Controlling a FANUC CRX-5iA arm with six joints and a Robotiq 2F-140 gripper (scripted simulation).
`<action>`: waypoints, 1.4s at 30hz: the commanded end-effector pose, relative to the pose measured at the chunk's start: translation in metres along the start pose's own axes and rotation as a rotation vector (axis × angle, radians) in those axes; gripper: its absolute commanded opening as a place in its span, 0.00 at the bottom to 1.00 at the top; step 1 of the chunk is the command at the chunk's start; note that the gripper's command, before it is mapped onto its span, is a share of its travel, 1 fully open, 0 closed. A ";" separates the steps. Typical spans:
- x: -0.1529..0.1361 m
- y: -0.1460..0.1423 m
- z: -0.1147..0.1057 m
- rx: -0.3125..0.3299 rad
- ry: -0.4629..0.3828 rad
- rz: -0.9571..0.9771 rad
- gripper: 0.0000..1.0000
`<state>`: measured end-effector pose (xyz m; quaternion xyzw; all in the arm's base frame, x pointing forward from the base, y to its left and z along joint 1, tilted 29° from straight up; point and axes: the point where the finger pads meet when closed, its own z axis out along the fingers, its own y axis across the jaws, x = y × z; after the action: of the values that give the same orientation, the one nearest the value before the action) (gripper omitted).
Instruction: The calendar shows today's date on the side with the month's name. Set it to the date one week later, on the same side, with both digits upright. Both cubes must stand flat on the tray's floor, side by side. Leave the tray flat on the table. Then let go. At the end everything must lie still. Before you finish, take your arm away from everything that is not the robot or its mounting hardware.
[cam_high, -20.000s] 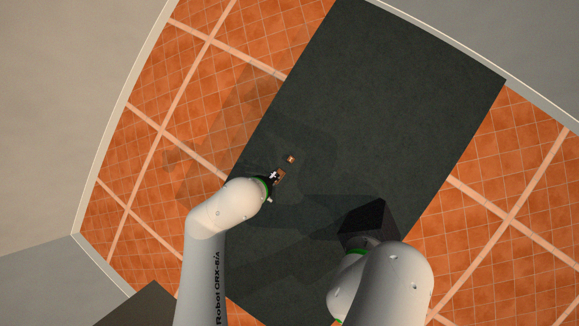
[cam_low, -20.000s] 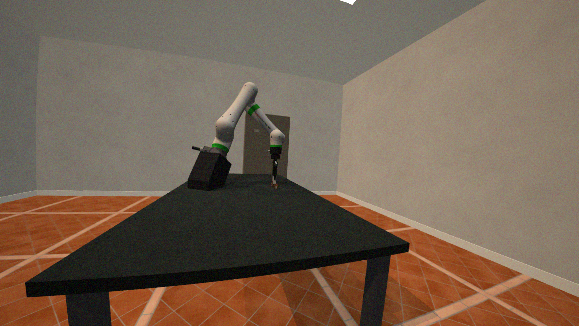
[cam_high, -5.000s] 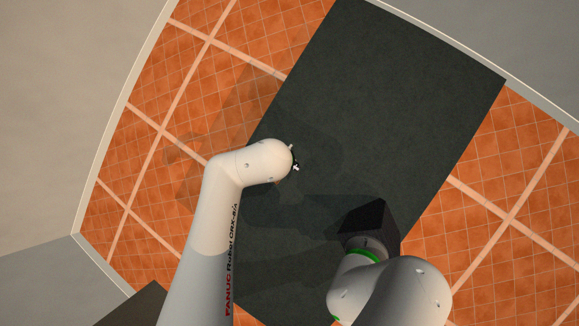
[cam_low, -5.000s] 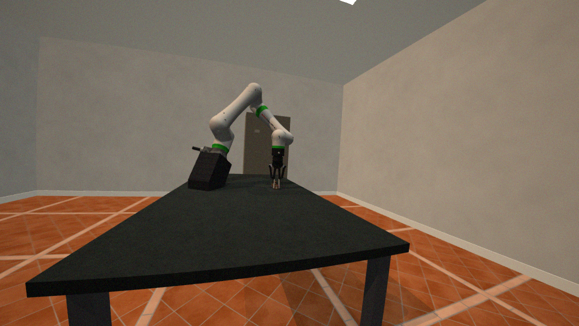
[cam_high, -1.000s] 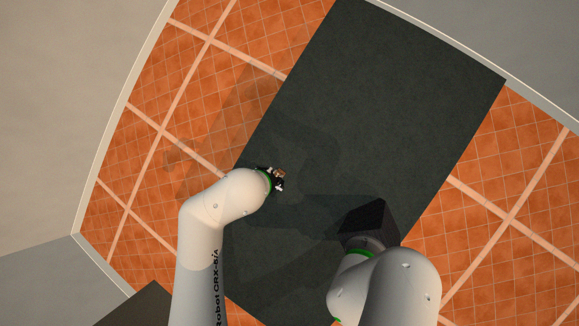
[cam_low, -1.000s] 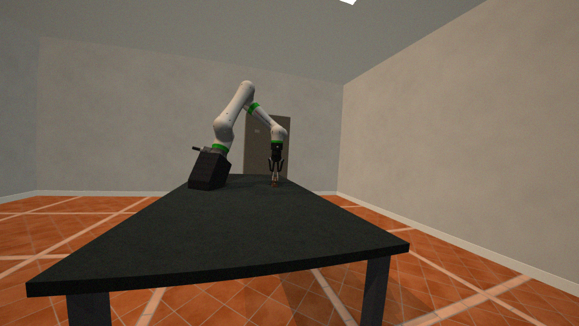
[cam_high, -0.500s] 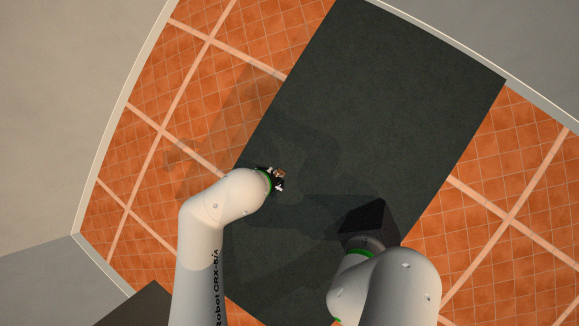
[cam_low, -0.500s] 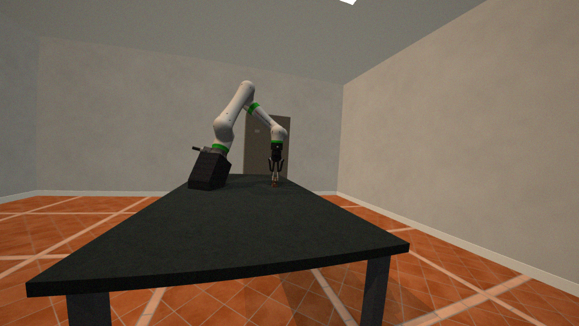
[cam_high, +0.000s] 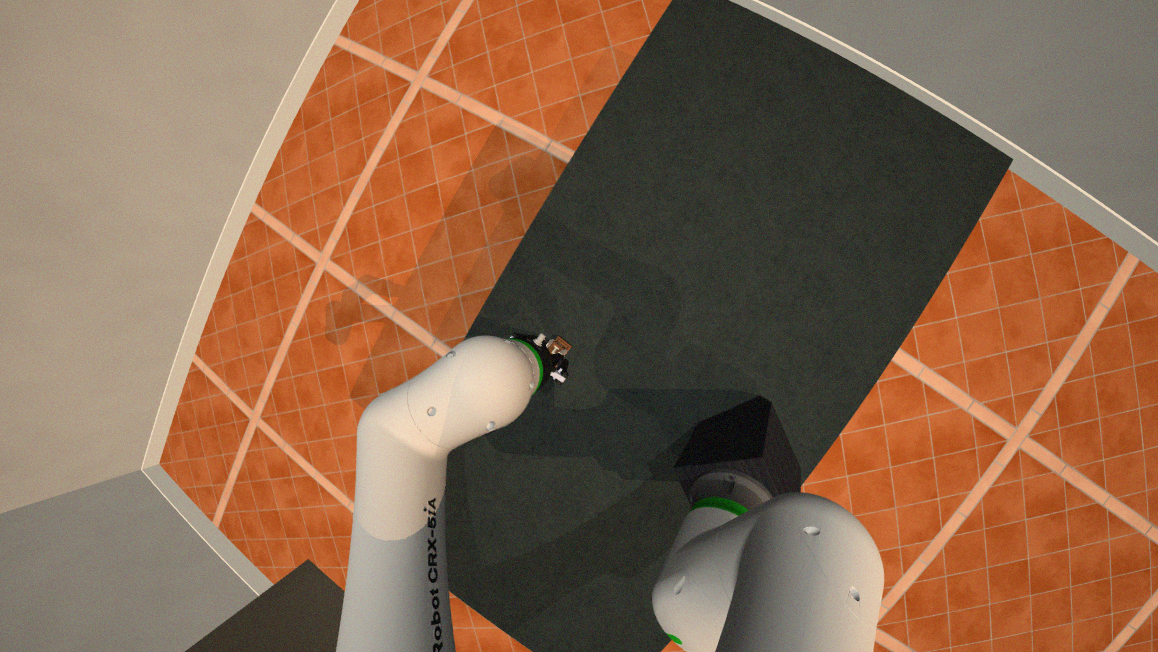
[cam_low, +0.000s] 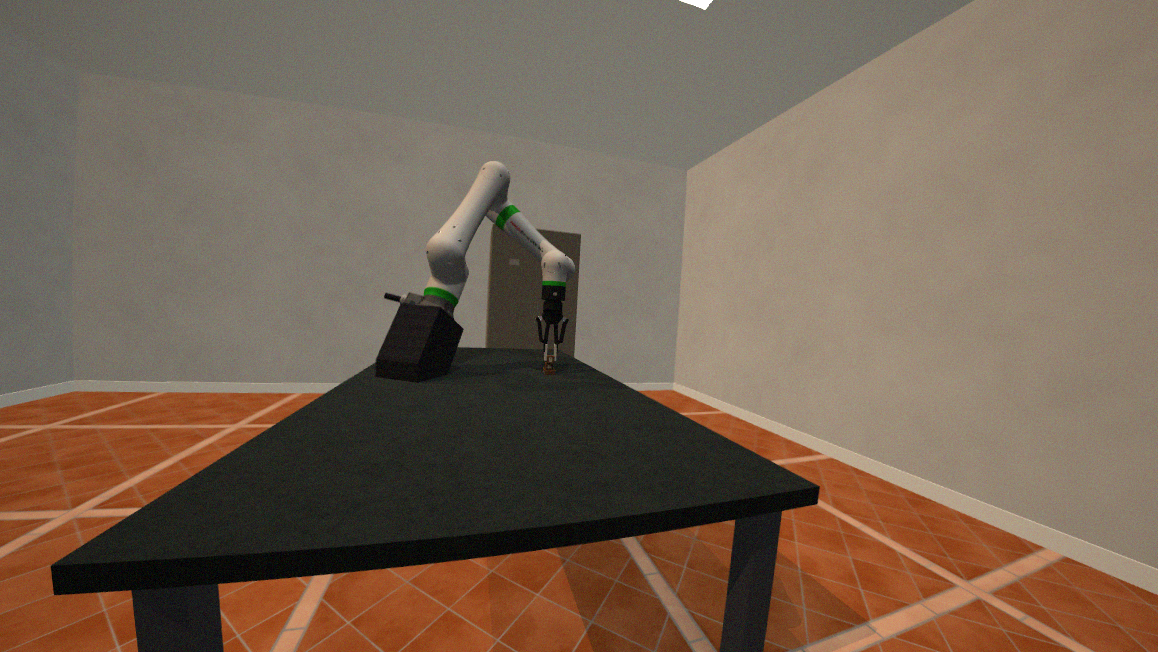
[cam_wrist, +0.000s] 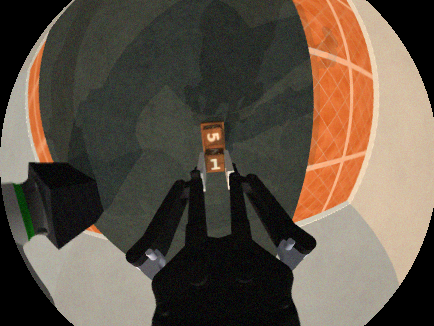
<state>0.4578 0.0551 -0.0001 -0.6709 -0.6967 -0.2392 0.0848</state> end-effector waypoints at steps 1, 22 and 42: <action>0.000 0.000 0.001 0.000 0.000 0.000 0.16; 0.000 0.000 0.015 0.000 0.000 0.000 0.16; 0.000 0.000 0.023 0.000 0.000 0.000 0.16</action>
<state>0.4624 0.0654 -0.0201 -0.6709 -0.6967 -0.2392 0.0848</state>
